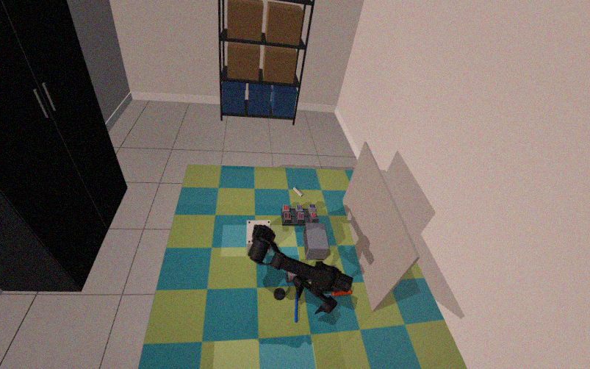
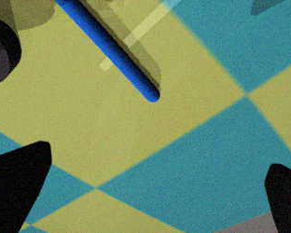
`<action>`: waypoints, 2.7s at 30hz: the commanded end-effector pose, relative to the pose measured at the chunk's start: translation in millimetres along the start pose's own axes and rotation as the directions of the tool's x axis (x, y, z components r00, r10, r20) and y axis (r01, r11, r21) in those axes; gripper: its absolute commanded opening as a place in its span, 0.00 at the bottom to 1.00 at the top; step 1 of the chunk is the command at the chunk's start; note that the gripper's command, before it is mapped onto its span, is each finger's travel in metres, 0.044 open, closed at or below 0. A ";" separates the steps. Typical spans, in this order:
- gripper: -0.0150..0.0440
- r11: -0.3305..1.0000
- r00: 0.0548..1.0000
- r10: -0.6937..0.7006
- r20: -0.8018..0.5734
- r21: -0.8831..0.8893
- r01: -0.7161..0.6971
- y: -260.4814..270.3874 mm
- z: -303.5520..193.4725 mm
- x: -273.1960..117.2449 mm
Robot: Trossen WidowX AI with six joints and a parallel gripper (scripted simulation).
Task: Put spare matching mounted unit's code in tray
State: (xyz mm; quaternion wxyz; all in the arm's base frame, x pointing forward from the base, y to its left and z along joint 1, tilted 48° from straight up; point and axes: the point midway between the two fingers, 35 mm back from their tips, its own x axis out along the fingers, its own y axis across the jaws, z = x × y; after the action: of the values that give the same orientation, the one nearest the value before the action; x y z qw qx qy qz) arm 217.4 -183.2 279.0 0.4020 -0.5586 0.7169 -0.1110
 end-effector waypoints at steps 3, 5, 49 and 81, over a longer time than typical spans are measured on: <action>1.00 0.995 0.986 -0.022 0.164 0.104 0.005 -8.3 87.3 -39.6; 1.00 0.992 0.980 -0.024 0.198 0.130 -0.002 -6.5 108.0 -51.8; 1.00 0.757 0.937 0.029 0.348 0.605 -0.247 137.7 311.7 -215.1; 0.76 0.688 0.936 0.046 0.350 -0.690 0.224 362.3 352.9 -133.6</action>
State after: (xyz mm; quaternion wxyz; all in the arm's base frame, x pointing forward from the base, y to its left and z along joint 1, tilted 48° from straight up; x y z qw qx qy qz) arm 214.5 171.1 -107.4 0.2657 -0.7141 0.5938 0.2586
